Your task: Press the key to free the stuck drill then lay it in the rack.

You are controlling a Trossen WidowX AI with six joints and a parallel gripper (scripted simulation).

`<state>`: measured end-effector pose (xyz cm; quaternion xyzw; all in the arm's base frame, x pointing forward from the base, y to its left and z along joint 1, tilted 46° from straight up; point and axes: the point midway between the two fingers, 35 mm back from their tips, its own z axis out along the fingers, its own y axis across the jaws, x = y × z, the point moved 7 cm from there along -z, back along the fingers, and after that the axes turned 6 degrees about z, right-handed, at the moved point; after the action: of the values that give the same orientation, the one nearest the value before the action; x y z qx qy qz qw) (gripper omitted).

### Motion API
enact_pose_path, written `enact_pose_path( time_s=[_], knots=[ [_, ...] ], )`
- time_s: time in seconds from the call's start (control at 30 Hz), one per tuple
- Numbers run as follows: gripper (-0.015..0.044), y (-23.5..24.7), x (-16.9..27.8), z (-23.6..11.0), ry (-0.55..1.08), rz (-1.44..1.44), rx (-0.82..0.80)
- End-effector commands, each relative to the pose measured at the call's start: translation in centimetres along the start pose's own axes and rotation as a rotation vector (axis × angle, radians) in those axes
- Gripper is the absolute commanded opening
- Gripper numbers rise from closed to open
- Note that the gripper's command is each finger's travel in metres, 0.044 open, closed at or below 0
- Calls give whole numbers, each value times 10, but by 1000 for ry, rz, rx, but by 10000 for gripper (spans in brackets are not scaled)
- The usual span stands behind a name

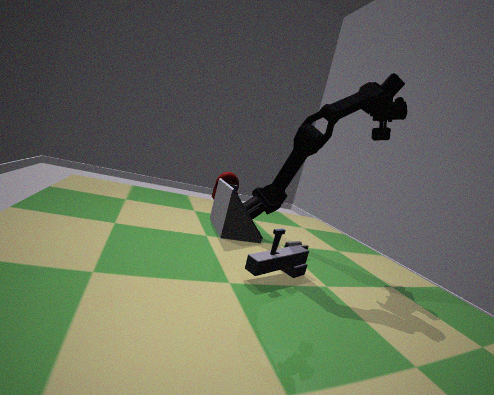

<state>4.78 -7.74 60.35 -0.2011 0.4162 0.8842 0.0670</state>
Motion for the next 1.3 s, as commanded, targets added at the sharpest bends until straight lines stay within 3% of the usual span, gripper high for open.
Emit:
enact_pose_path(
  time_s=[0.0,0.27,0.47,0.63,0.9,1.07,1.27],
  knots=[
    [374,0,0,0,0,0,0],
    [164,-1,1,1,-2,-6,8],
    [6,-29,29,43,-16,-214,217],
    [0,-64,45,82,0,-396,413],
    [0,-170,34,129,59,-641,876],
    [0,-231,2,129,98,-705,1114],
    [0,-294,-44,100,154,-702,1369]
  ],
)
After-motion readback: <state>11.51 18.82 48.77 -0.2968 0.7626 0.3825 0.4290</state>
